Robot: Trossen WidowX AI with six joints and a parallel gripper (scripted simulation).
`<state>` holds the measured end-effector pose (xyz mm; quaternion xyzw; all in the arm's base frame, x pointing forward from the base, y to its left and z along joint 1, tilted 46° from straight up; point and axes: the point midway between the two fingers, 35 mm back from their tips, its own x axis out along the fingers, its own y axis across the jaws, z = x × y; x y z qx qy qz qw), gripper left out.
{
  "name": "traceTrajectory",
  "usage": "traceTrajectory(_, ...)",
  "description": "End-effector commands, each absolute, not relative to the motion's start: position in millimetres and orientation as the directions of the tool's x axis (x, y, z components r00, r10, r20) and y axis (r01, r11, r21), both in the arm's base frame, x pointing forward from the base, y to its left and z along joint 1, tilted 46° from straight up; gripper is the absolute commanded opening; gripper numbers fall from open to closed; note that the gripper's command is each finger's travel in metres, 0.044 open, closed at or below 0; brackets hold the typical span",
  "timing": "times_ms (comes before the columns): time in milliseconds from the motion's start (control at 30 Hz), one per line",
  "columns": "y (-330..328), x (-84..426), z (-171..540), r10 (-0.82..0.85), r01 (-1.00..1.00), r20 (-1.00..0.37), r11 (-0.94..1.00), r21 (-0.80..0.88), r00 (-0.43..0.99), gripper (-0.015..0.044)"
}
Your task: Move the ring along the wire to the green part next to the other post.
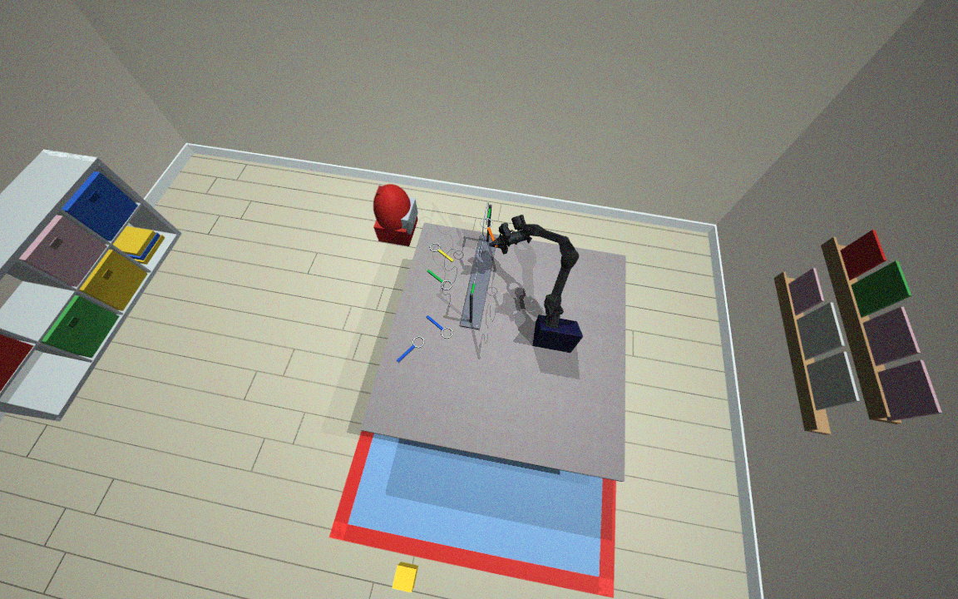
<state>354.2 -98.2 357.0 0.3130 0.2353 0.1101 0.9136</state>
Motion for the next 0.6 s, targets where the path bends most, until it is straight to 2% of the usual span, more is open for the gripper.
traceTrajectory(0, -85.0, 352.9, 368.2, 0.392, -0.055, -0.324, 0.704, 0.708, 0.861, -0.0150)
traceTrajectory(567, -52.0, 350.3, 418.8, 0.494, -0.039, -0.167, 0.379, 0.925, 0.853, -0.0150)
